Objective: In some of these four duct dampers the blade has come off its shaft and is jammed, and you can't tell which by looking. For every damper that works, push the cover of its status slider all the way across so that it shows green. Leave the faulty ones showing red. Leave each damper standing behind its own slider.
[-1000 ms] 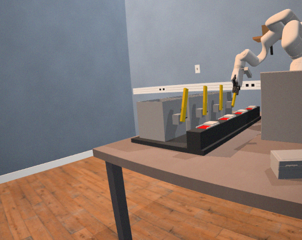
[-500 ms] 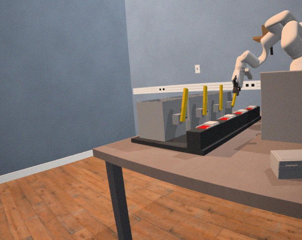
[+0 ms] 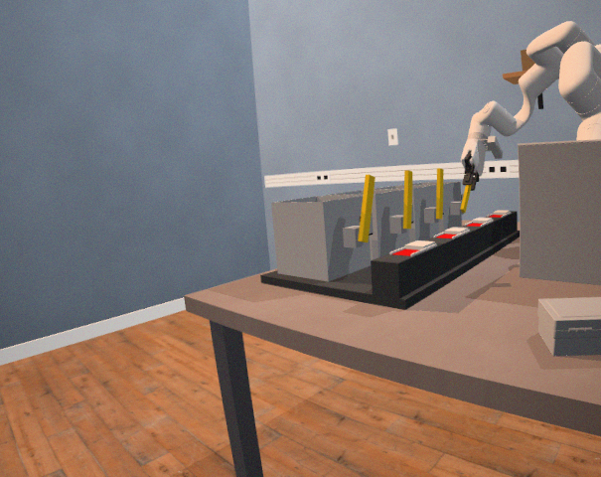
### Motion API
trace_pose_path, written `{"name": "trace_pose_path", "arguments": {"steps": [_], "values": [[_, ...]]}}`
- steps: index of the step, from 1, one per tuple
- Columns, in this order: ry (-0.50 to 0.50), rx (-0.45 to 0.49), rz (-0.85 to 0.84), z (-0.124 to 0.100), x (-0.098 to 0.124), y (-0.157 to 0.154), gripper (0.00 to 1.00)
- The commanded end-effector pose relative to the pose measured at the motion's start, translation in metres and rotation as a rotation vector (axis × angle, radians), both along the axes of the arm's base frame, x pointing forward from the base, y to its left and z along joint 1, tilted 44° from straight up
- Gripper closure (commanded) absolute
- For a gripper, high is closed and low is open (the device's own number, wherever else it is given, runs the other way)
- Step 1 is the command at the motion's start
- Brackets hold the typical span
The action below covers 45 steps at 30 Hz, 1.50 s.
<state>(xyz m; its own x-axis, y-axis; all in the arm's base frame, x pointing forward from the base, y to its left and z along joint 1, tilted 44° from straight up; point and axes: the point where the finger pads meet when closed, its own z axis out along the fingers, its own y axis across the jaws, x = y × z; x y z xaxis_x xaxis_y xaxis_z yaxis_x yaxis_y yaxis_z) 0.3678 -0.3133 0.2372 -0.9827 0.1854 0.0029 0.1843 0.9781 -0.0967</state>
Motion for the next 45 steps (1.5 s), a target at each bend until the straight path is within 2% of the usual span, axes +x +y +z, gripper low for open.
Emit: {"name": "trace_pose_path", "arguments": {"steps": [1, 13, 14, 16, 17, 19, 20, 22, 23, 27, 28, 45], "values": [[-0.003, -0.002, 0.001, 0.0015, 0.0009, 0.0001, 0.81], [-0.003, -0.002, 0.001, 0.0015, 0.0009, 0.0001, 0.81], [-0.003, -0.002, 0.001, 0.0015, 0.0009, 0.0001, 0.77], [-0.003, -0.002, 0.001, 0.0015, 0.0009, 0.0001, 0.77], [-0.003, -0.002, 0.001, 0.0015, 0.0009, 0.0001, 0.73], [-0.003, -0.002, 0.001, 0.0015, 0.0009, 0.0001, 0.73], [-0.003, -0.002, 0.001, 0.0015, 0.0009, 0.0001, 0.69], [-0.003, -0.002, 0.001, 0.0015, 0.0009, 0.0001, 0.69], [-0.003, -0.002, 0.001, 0.0015, 0.0009, 0.0001, 0.65], [-0.003, -0.002, 0.001, 0.0015, 0.0009, 0.0001, 0.65], [-0.003, -0.002, 0.001, 0.0015, 0.0009, 0.0001, 0.61], [-0.003, -0.002, 0.001, 0.0057, 0.0009, 0.0005, 0.61]]}}
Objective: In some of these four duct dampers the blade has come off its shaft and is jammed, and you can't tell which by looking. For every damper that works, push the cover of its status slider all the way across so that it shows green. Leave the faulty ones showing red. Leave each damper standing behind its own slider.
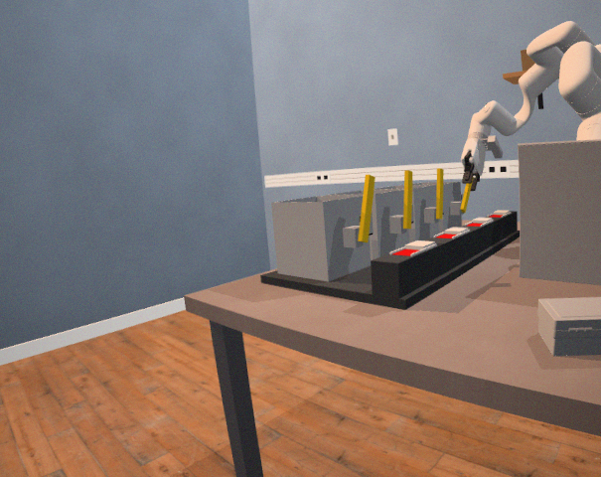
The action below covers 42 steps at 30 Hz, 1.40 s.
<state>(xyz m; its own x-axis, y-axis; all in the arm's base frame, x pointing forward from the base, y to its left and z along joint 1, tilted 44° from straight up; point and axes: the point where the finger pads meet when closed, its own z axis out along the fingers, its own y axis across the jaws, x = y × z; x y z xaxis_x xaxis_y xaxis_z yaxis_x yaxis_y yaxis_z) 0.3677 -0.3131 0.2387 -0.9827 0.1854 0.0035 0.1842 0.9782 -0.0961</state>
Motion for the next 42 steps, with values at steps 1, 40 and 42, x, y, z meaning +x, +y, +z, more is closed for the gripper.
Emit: {"name": "trace_pose_path", "arguments": {"steps": [1, 40, 42], "values": [[-0.003, -0.003, 0.001, 0.006, 0.001, 0.000, 0.61], [0.028, -0.183, 0.003, 0.069, 0.039, 0.034, 0.61], [0.029, -0.239, 0.006, 0.067, 0.051, 0.043, 0.61]]}}
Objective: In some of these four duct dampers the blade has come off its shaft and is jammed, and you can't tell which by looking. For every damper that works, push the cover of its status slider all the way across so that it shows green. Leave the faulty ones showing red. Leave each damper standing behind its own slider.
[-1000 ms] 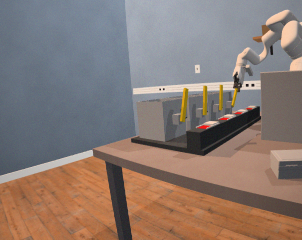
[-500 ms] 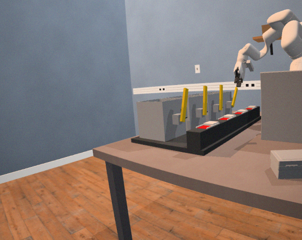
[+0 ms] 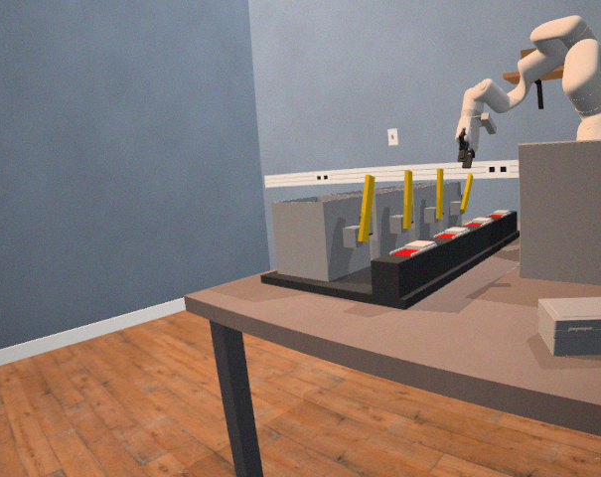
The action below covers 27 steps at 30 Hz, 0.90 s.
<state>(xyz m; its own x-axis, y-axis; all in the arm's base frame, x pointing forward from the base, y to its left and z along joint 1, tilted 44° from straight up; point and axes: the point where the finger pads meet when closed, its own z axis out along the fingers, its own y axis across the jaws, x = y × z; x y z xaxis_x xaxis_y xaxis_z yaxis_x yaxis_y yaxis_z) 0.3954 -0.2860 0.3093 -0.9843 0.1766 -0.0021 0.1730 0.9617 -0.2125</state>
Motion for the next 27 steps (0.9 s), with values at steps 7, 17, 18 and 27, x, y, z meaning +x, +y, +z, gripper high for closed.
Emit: {"name": "trace_pose_path", "arguments": {"steps": [7, 17, 18, 27], "values": [[0.044, -0.318, -0.004, -0.013, 0.062, 0.044, 0.61], [0.085, -0.546, -0.008, -0.026, 0.107, 0.078, 0.61], [0.085, -0.546, -0.008, -0.026, 0.107, 0.078, 0.61], [0.085, -0.546, -0.008, -0.026, 0.107, 0.078, 0.61]]}}
